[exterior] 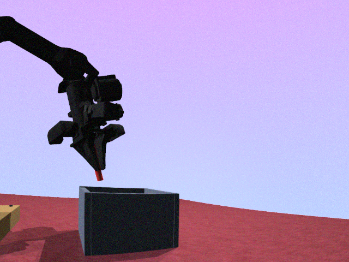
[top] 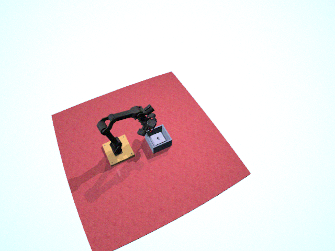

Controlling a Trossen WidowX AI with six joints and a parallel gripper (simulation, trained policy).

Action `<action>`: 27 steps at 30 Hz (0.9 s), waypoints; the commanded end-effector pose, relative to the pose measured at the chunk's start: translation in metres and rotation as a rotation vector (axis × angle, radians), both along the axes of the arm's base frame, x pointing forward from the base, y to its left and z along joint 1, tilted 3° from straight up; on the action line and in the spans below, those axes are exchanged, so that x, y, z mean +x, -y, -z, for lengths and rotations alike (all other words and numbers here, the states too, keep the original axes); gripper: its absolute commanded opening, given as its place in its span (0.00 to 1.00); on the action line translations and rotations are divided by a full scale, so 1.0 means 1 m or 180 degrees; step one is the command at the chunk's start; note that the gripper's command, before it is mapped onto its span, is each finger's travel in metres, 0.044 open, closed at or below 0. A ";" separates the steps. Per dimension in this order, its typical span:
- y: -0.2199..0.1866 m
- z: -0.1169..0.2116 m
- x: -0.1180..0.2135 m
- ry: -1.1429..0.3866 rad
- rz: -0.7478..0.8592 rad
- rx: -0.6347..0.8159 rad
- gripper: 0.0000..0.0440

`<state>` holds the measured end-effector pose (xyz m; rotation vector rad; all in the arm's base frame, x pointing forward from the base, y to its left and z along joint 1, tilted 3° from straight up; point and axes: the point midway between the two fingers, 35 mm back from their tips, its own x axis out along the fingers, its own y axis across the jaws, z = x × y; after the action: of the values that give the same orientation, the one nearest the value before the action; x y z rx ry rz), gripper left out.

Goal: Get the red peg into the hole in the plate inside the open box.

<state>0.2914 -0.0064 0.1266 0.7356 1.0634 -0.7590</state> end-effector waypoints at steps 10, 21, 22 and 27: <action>0.040 0.013 0.023 -0.0007 0.0193 0.0031 0.00; 0.056 0.037 0.033 -0.0139 0.0255 0.0141 0.01; 0.057 0.041 0.034 -0.0159 0.0254 0.0148 0.01; 0.060 0.056 0.036 -0.0268 0.0217 0.0158 0.13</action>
<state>0.3255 -0.0648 0.0806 0.7994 1.1157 -0.8339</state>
